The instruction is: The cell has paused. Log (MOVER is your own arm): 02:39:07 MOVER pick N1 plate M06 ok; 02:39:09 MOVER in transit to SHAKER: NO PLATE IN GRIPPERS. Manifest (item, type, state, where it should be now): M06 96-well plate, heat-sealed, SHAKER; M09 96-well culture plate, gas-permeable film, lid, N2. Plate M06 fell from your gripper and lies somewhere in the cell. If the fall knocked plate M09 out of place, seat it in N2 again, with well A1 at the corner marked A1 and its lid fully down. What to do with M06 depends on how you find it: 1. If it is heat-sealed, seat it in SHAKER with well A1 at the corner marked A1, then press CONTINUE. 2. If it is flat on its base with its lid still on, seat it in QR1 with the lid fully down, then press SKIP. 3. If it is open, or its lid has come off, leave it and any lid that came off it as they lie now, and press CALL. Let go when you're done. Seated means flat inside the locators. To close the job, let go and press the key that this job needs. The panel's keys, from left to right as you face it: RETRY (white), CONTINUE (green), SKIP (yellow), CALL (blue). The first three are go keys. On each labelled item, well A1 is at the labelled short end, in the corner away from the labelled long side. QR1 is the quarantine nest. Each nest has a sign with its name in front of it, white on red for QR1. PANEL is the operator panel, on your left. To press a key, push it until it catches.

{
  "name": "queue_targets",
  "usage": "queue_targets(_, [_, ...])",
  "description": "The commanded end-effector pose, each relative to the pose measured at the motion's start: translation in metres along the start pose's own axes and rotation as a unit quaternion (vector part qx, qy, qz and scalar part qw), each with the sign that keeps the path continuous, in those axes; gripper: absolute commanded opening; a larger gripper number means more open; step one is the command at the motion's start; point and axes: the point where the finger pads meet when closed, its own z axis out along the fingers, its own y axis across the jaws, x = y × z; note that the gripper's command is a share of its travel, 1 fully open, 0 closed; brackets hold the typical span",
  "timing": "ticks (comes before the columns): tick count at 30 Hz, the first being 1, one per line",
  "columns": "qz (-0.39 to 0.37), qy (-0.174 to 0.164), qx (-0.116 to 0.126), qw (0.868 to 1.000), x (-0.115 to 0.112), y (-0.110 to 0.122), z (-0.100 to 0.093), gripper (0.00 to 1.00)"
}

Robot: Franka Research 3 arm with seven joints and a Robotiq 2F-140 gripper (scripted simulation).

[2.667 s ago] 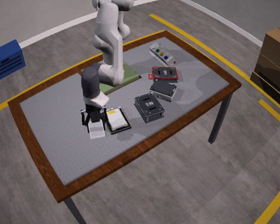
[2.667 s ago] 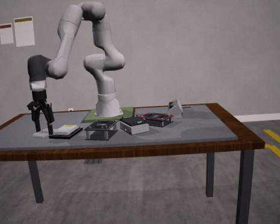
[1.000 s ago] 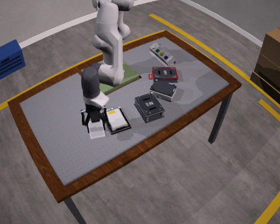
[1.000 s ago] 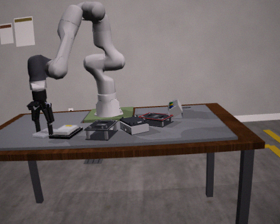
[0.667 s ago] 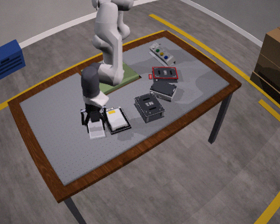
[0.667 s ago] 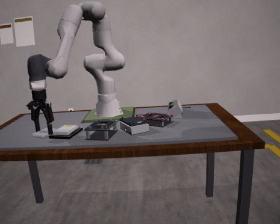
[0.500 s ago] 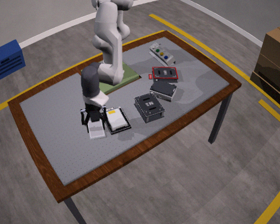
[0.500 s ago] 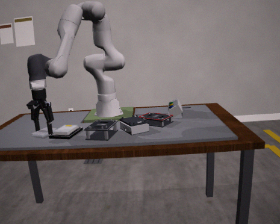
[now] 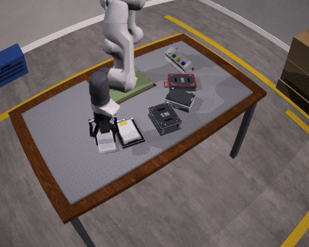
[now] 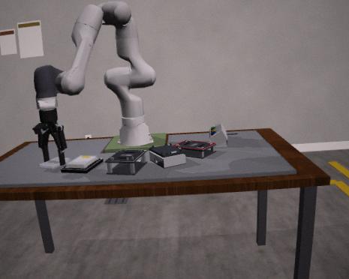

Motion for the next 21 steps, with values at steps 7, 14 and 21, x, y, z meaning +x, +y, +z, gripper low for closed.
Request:
queue_targets(7, [0.007, -0.002, 0.001, 1.000, -0.0013, -0.0014, -0.0047, 0.10])
queue_targets(14, [0.007, -0.002, 0.001, 1.000, -0.0013, -0.0014, -0.0059, 0.10])
queue_targets(21, [0.007, -0.002, 0.001, 1.000, -0.0013, -0.0014, -0.0064, 0.10])
